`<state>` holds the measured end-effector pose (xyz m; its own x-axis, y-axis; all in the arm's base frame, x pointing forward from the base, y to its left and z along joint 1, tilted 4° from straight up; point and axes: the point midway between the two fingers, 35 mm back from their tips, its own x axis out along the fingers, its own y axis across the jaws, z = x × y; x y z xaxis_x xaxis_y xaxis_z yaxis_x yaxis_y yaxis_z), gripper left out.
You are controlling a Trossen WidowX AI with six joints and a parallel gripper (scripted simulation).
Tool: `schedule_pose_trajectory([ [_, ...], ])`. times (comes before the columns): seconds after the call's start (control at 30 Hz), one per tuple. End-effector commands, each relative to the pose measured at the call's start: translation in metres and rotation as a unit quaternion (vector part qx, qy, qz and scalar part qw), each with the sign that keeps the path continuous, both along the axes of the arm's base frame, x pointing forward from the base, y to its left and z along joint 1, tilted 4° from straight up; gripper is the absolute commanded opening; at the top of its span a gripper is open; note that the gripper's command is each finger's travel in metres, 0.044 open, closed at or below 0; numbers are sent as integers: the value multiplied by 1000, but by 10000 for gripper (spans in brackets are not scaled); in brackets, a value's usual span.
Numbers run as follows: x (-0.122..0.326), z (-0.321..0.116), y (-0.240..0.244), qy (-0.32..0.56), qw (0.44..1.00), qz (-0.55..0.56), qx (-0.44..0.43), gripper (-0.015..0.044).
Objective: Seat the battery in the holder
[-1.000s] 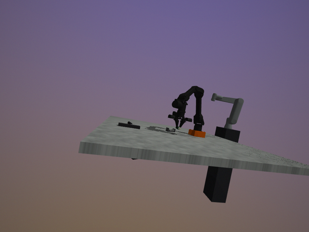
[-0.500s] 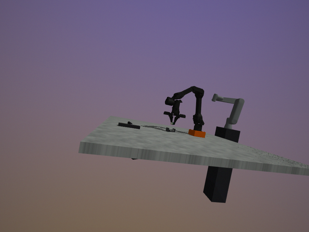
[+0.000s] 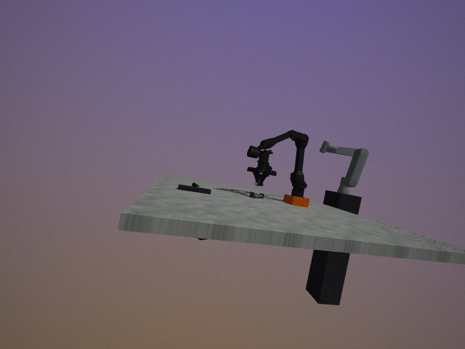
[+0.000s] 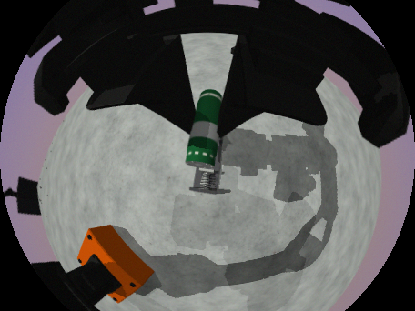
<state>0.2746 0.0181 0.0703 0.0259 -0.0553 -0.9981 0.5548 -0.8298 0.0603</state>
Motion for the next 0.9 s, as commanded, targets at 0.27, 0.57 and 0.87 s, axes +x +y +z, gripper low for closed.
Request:
schedule_pose_trajectory([
  [0.27, 5, -23, 0, -58, 997, -3, 41, 69],
  [0.57, 7, -39, 0, -105, 992, 4, 72, 69],
  [0.87, 7, -40, 0, -110, 991, 4, 78, 69],
])
